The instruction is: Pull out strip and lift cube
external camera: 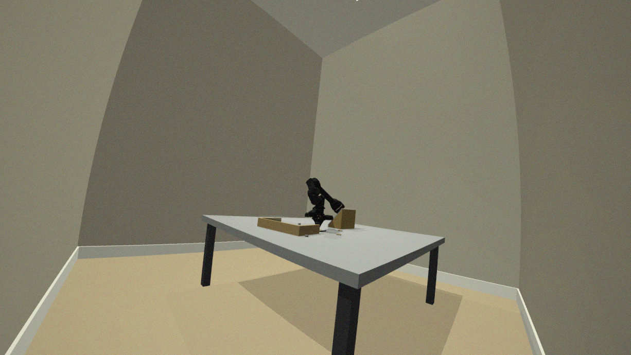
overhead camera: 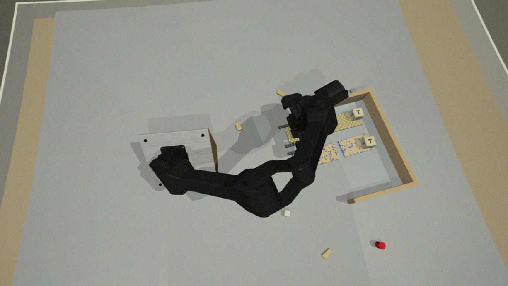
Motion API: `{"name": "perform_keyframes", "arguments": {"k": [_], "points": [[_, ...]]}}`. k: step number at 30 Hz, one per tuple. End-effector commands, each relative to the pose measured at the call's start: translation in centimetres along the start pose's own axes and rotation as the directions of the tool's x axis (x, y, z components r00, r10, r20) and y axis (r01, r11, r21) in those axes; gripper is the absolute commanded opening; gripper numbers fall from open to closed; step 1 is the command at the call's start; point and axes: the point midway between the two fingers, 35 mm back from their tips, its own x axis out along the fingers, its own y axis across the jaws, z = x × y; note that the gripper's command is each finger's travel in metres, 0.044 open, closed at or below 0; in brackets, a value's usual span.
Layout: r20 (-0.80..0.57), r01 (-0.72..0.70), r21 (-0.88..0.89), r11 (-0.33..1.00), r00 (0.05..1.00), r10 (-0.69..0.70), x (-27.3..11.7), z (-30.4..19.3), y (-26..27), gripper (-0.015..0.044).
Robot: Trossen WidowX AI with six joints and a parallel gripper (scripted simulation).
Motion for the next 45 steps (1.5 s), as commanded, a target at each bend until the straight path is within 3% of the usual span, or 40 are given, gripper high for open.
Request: {"name": "perform_keyframes", "arguments": {"k": [1, 45], "points": [[0.001, 0.004, -0.005, 1.0, 1.0, -0.004, 0.1, -0.05, -0.02, 0.0], [0.001, 0.005, -0.005, 1.0, 1.0, -0.004, 0.39, -0.89, 0.02, 0.0]]}}
